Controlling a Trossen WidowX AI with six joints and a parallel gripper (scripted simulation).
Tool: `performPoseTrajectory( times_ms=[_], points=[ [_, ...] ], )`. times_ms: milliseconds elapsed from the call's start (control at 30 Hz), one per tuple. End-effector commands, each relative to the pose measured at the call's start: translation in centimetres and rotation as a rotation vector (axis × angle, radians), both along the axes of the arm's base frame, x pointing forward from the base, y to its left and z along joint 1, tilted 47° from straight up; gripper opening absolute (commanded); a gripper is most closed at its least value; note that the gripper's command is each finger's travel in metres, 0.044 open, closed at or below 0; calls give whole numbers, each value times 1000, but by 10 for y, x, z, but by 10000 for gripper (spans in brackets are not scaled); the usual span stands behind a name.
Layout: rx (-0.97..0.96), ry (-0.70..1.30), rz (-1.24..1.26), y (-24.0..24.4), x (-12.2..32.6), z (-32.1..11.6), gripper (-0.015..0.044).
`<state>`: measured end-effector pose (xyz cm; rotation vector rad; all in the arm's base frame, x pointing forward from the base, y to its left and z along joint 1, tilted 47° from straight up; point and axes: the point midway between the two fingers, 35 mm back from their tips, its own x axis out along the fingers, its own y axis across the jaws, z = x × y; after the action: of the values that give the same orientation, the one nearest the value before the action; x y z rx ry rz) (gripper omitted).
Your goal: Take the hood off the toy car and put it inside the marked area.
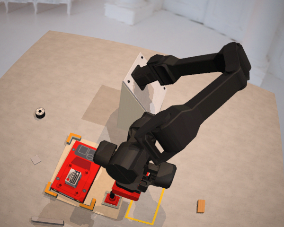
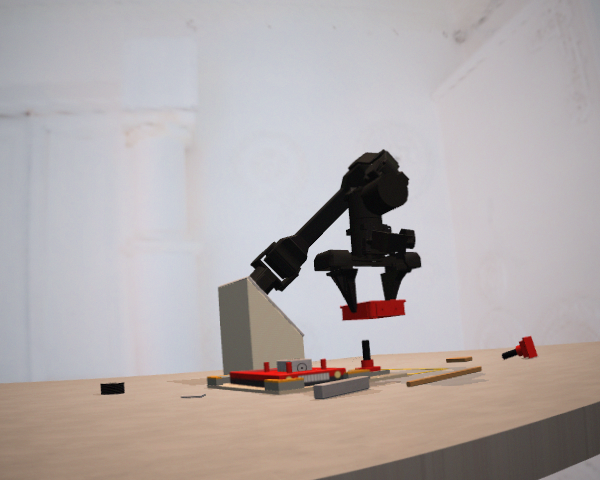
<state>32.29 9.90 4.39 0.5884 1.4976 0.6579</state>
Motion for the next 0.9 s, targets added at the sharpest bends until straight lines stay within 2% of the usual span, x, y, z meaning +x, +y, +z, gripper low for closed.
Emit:
performPoseTrajectory(
  times_ms=[0, 467, 867],
  points=[
    [7, 0, -1, 9, -7, 11, 0],
    [21, 1, 2, 35, -30, 39, 0],
    [20, 1, 2, 39, -30, 36, 0]
  ],
)
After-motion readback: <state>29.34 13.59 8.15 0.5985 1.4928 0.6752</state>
